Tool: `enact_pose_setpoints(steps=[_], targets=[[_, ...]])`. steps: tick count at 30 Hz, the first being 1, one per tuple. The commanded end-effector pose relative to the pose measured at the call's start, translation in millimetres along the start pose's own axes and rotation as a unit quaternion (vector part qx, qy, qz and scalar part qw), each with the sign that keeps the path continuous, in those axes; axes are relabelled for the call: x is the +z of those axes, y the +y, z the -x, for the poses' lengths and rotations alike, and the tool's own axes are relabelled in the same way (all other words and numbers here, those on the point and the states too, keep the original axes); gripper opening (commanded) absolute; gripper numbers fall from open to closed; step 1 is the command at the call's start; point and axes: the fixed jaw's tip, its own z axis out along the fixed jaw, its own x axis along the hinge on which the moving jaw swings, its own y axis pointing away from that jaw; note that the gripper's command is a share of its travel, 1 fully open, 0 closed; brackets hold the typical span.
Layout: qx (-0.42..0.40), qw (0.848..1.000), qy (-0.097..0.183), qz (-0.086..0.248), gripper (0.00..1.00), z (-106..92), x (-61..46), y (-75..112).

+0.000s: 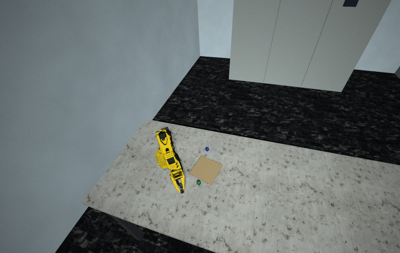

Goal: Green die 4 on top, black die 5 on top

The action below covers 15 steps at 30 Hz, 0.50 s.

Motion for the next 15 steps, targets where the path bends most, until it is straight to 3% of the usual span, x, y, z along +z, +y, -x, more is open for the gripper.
enact_pose_setpoints(steps=[1,15], targets=[[-0.005,1.000,-0.009,0.003,0.00,1.7,0.4,1.6],[-0.005,1.000,-0.009,0.003,0.00,-2.4,2.1,1.6]])
